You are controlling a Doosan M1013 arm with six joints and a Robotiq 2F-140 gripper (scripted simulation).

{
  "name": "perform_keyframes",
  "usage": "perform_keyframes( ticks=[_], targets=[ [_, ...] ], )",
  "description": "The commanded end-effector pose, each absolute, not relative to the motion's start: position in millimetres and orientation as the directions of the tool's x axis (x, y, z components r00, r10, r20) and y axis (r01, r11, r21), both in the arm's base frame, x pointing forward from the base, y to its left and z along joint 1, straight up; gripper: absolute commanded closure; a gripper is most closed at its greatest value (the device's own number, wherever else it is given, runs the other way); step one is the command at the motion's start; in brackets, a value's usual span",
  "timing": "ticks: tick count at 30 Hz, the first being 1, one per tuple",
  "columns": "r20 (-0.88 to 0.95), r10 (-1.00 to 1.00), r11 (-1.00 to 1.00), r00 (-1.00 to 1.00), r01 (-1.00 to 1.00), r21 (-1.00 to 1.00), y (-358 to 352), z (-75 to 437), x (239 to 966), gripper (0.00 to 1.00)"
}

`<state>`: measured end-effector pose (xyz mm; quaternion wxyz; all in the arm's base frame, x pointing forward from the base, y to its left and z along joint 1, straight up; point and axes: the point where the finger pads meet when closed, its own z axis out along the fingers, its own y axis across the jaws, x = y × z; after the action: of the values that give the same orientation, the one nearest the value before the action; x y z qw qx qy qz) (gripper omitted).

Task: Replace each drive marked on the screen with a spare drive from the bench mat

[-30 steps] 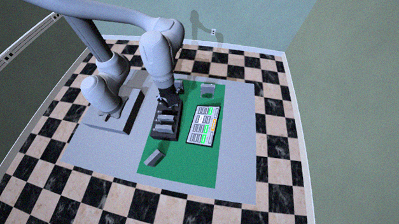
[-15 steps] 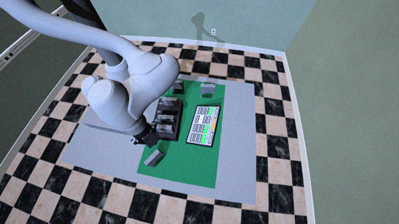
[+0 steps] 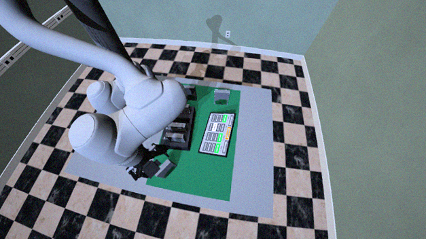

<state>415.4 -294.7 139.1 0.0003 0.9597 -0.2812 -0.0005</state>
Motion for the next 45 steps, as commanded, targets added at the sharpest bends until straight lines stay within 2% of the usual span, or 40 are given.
perform_keyframes(
  ticks=[1,45],
  targets=[
    [0.000,-0.540,-0.842,0.842,-0.540,0.001,-295,140,416,0.11],
    [0.000,-0.540,-0.842,0.842,-0.540,0.000,-295,128,416,0.11]
  ],
)
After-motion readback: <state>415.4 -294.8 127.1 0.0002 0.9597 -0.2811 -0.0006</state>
